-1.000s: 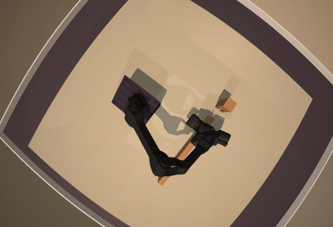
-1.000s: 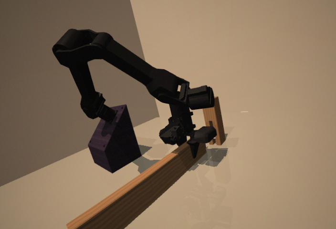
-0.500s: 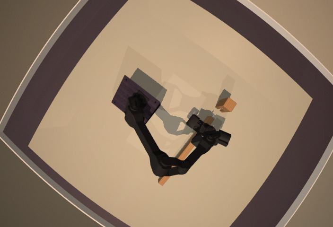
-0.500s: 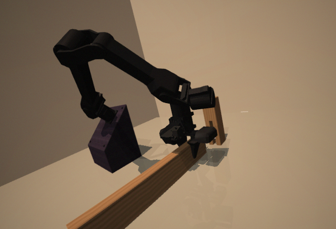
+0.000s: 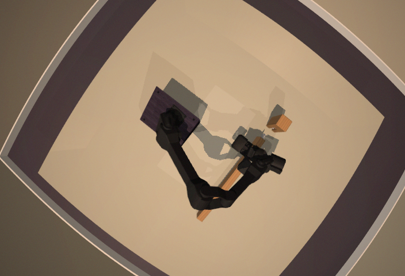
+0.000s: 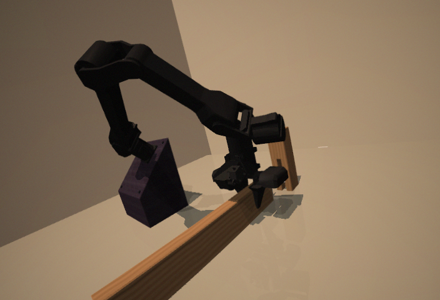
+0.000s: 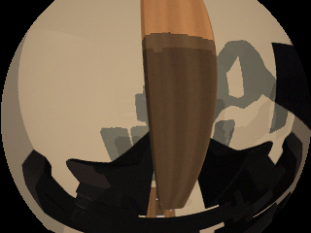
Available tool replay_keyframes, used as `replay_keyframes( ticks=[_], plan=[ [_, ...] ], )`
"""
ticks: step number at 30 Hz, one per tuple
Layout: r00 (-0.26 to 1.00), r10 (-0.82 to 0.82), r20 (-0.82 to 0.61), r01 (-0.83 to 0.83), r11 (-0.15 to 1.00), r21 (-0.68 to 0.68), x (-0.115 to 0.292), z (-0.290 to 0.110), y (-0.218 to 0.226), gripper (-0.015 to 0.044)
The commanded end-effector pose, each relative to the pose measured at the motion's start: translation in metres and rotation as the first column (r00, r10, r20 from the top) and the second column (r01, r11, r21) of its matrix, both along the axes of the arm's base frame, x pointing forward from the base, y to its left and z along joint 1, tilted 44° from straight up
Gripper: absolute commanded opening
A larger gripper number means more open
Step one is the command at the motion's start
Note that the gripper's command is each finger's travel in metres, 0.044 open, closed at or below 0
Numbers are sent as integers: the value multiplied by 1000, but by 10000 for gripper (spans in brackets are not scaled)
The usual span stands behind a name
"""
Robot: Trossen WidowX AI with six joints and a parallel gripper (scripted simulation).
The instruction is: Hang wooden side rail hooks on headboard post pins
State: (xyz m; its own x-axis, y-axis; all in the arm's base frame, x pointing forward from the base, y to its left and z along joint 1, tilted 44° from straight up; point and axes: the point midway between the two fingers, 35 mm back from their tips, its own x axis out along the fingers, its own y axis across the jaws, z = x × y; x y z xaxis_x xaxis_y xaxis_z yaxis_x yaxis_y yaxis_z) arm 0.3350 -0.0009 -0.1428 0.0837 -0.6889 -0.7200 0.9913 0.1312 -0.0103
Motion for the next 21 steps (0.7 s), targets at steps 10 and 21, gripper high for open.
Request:
replay_keyframes(
  ticks=[10,21],
  plan=[
    [1000,6,25,-6,1000,4,12,1,1,0],
    [1000,6,25,-6,1000,4,13,1,1,0]
  ],
)
